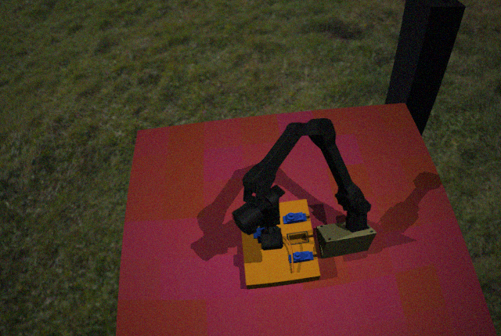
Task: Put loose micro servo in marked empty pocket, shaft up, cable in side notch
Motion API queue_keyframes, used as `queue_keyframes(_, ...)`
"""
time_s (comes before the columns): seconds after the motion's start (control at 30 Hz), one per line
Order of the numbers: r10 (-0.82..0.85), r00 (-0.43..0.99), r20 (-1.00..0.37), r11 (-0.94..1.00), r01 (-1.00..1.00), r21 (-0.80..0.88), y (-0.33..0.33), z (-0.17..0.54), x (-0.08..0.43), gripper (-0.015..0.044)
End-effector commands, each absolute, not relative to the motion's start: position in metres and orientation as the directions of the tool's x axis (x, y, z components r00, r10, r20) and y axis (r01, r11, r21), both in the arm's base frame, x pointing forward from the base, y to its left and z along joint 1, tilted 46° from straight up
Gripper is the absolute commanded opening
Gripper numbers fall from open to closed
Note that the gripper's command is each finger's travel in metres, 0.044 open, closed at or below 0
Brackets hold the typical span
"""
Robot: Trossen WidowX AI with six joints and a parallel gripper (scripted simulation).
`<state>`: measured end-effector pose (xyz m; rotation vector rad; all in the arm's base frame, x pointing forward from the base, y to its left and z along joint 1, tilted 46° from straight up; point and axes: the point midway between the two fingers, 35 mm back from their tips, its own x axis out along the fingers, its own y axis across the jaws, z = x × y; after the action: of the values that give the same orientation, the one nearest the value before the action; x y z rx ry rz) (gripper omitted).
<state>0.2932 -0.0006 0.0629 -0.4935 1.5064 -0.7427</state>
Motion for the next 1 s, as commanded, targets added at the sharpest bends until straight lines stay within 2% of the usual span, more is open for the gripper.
queue_keyframes(0.0,-0.704,-0.08,-0.706,0.695,0.125,-0.708,0.001,0.064,0.285,0.0)
queue_keyframes(0.67,-0.704,-0.083,-0.706,0.699,0.099,-0.708,0.013,0.062,0.193,0.0)
queue_keyframes(0.97,-0.704,-0.083,-0.706,0.699,0.094,-0.709,0.009,0.057,0.189,0.0)
